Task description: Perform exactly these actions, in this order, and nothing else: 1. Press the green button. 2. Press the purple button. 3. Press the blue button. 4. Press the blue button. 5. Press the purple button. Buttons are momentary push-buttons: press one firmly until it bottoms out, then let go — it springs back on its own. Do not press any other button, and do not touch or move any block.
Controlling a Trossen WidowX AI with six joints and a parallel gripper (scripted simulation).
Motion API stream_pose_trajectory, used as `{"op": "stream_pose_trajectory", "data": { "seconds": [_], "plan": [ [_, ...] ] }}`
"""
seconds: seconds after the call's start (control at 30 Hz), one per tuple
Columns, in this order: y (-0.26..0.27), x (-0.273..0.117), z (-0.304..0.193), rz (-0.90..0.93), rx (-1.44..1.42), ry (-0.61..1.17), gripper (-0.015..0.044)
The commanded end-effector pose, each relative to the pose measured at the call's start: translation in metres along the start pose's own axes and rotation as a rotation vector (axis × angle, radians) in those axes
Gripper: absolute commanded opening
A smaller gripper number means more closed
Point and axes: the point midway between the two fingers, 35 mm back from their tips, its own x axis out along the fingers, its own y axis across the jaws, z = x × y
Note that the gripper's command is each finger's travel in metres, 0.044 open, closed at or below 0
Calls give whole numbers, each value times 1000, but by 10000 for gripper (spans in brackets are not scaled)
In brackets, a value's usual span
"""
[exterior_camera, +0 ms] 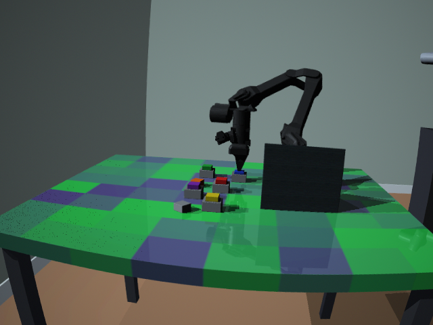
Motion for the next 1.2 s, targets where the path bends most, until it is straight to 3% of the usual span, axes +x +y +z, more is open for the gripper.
{"op": "stream_pose_trajectory", "data": {
  "seconds": [0.0, 0.47, 0.6, 0.8, 0.97, 1.17],
  "plan": [
    [1, 2, -1, 2, -4, 3, 20],
    [0, 0, -1, 0, -1, 2, 20],
    [1, -29, -1, 4, -4, 3, 20],
    [1, -39, 0, 6, -5, 3, 20],
    [1, -91, 0, 7, -6, 4, 20],
    [1, -93, 0, 6, -6, 5, 20]
  ]
}}
